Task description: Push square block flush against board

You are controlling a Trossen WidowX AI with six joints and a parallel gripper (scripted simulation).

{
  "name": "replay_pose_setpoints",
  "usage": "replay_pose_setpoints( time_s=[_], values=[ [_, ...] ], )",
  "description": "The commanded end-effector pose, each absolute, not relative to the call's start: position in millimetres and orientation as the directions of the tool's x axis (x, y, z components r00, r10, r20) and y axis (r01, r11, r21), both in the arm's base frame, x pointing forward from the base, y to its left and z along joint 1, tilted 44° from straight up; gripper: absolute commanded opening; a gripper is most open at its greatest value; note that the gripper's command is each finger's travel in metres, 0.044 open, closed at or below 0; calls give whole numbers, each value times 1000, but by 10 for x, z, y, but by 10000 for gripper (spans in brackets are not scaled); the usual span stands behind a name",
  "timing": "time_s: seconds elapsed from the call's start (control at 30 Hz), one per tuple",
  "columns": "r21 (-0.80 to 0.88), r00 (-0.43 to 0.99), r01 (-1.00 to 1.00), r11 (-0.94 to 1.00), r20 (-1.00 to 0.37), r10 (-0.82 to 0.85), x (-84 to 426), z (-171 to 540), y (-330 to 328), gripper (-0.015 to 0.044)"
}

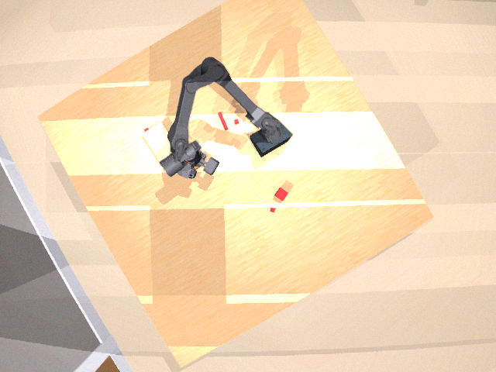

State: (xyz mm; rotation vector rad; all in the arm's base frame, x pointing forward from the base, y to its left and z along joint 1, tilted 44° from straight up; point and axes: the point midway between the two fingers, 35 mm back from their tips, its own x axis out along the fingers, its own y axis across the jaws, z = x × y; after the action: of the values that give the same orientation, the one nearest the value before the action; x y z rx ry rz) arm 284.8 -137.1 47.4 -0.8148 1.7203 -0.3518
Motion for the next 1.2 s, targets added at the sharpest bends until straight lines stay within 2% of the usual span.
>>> replay_pose_setpoints(
  time_s=[0.0, 0.33, 0.53, 0.7, 1.17],
  values=[
    [-651, -120, -213, 728, -722, -681, 2742, 530, -1429, 0],
    [-694, -126, 100, 713, -720, -683, 2486, 650, -1530, 0],
    [-694, -126, 106, 712, -720, -683, 2481, 635, -1547, 0],
    [-696, -126, 105, 711, -718, -684, 2411, 283, -1899, 0],
    [-696, -126, 106, 710, -718, -685, 2527, 277, -1939, 0]
  ],
)
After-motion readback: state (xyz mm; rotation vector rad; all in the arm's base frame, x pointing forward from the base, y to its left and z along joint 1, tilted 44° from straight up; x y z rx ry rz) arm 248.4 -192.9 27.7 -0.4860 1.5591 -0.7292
